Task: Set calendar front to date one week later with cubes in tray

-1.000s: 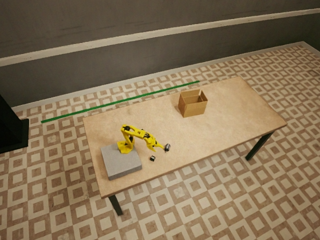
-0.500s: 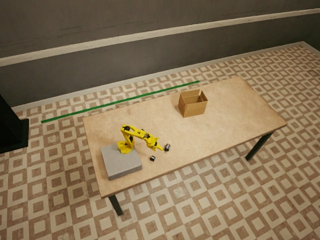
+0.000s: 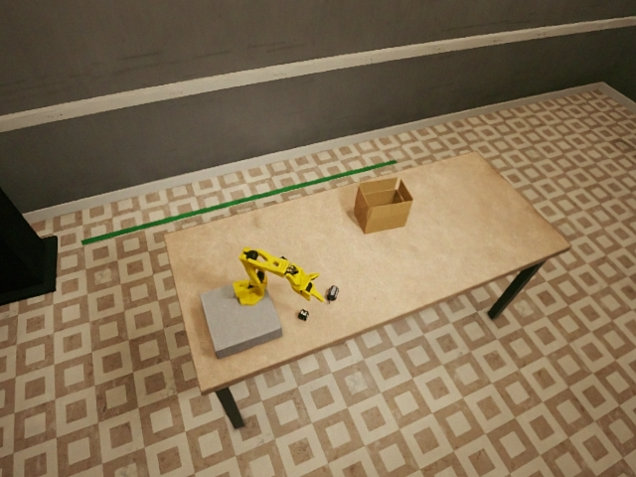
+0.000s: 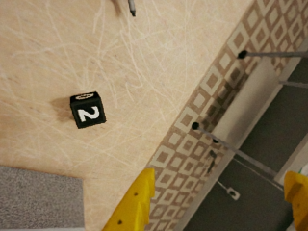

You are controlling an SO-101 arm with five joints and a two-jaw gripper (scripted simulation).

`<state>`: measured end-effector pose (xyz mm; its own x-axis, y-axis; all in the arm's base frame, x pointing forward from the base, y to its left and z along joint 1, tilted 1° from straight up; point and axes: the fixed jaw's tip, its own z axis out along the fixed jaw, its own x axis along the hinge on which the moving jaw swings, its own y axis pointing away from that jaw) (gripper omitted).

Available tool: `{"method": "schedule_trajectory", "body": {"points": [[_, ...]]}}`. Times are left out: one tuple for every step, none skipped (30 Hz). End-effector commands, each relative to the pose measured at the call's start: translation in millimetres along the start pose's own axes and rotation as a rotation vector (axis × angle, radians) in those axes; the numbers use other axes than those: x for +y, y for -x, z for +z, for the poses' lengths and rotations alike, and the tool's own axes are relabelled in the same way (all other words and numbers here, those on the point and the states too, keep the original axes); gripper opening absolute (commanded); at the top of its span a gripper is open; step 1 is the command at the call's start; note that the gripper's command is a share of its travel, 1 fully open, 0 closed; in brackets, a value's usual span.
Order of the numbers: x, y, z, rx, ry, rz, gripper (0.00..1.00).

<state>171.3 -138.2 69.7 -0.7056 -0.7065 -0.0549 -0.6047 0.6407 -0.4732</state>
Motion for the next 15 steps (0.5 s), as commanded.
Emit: {"method": "schedule_trajectory", "body": {"points": [[2.1,1.5,0.2,-0.005,-0.003,0.012,0.35],[2.1,1.5,0.2,-0.005,-0.003,0.012,0.35],[2.1,1.5,0.2,-0.005,-0.003,0.012,0.35],[2.1,1.5,0.2,-0.005,-0.003,0.012,0.35],[2.1,1.5,0.2,-0.005,-0.003,0.012,0.35],[2.1,1.5,0.3,-0.005,-0.003,0.012,0.35],[2.3,1.5,0.4,-0.005,-0.002,0.012,0.35],[2.7,1.4,0.8,-0.004,0.001,0.012,0.35],[3.4,1.3,1.6,-0.004,0.006,0.012,0.35],[4.5,1.2,2.7,-0.003,0.015,0.012,0.35],[6.0,1.0,4.3,-0.001,0.026,0.012,0.35],[8.0,0.8,6.2,0.001,0.04,0.012,0.35],[10.5,0.5,8.6,0.003,0.057,0.012,0.35],[13.4,0.1,11.3,0.006,0.078,0.012,0.35],[16.8,-0.3,14.3,0.009,0.101,0.012,0.35]]}}
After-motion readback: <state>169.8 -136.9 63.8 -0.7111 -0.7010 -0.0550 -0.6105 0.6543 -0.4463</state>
